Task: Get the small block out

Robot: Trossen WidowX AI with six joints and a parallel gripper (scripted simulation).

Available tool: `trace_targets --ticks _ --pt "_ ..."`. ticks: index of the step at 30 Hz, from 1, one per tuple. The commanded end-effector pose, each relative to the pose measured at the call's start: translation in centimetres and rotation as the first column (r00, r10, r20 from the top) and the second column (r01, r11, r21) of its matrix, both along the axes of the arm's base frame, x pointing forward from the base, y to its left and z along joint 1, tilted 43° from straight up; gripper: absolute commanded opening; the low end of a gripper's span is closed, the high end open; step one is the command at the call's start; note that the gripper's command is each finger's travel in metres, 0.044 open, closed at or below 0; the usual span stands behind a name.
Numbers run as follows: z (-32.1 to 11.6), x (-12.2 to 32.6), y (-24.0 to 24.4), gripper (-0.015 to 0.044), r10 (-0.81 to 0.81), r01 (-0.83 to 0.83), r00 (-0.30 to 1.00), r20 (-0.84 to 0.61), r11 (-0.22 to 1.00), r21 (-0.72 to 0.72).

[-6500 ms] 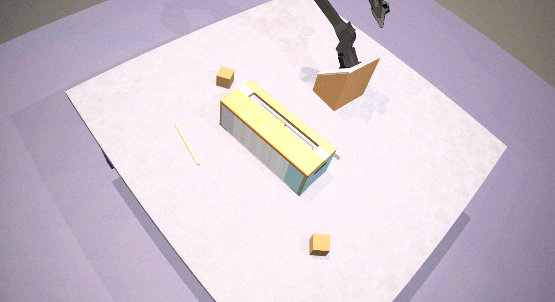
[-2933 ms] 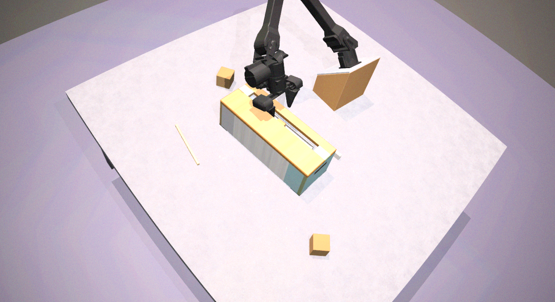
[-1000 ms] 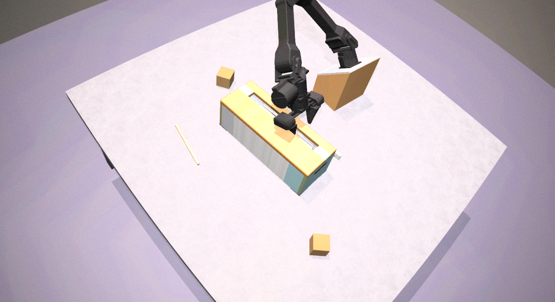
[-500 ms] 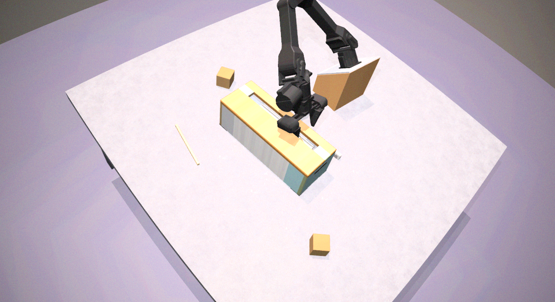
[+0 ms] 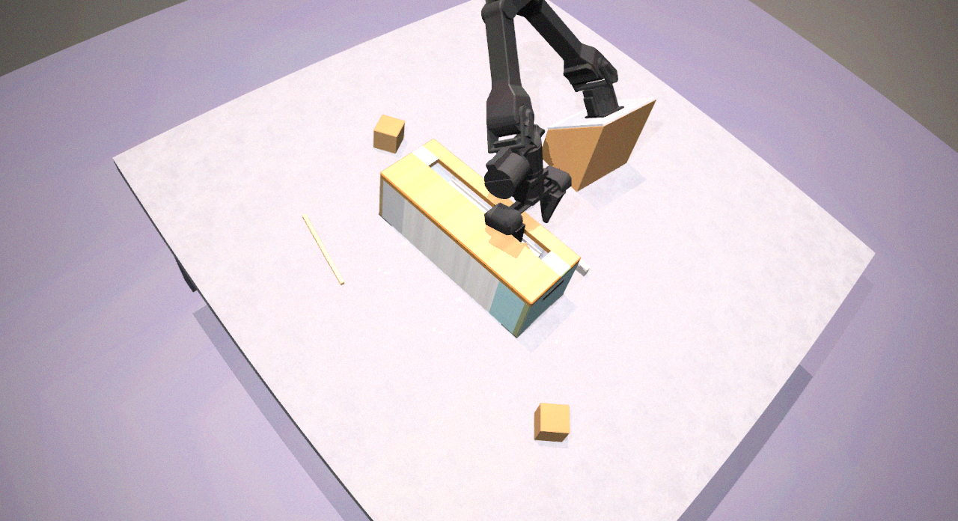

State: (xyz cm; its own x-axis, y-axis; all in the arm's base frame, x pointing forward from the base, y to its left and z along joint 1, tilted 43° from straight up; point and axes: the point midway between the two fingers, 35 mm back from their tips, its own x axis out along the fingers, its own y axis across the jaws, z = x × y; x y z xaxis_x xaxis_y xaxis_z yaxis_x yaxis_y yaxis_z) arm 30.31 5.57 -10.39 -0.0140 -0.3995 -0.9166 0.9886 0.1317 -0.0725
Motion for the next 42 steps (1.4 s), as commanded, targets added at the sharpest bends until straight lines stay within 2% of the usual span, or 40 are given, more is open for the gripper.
trace_targets --ticks 1,33,42 --pt "-0.3 0.0 0.5 0.04 -0.002 0.002 1.0 0.004 1.0 0.006" --pt "-2.8 -0.5 3.2 0.04 -0.002 0.002 1.0 0.004 1.0 0.008" --pt "2.3 -0.9 7.0 0.04 -0.001 0.001 1.0 -0.002 1.0 0.004"
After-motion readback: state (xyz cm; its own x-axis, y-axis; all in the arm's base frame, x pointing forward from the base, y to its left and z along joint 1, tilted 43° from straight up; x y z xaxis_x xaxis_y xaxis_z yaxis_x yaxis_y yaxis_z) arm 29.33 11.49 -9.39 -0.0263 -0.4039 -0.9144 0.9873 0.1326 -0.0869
